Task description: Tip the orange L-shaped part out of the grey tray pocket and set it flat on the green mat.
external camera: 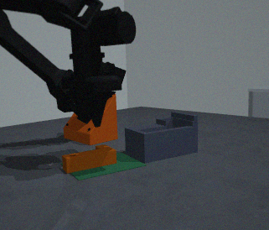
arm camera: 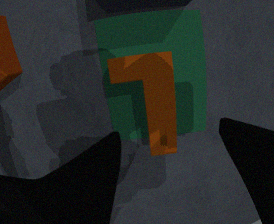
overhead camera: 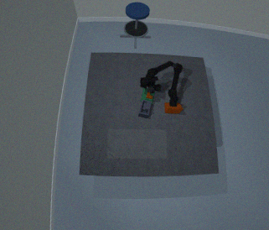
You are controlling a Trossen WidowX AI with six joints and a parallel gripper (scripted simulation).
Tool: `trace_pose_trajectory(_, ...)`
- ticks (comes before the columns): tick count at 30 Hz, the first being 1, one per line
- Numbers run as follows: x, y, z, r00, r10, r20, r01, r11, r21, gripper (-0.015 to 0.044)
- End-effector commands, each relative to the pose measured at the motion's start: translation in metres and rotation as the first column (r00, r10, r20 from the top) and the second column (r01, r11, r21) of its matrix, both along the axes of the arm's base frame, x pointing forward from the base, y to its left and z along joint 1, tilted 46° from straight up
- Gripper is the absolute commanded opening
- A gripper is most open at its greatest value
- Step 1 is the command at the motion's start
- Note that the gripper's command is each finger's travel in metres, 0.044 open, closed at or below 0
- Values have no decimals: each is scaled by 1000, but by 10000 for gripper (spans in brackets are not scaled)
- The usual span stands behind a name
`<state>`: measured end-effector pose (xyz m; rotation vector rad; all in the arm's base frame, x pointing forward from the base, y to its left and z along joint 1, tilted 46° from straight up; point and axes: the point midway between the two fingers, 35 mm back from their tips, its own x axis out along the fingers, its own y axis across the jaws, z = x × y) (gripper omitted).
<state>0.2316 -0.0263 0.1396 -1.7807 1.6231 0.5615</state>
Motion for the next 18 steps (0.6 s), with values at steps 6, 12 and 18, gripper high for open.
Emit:
trace_pose_trajectory(6,-11,48,48,998,47,43,-49,998,34,400)
trace_pose_trajectory(12,-9,45,44,998,53,43,-55,998,27,400)
trace_pose_trajectory(18,-9,45,44,998,53,43,-55,998,27,400)
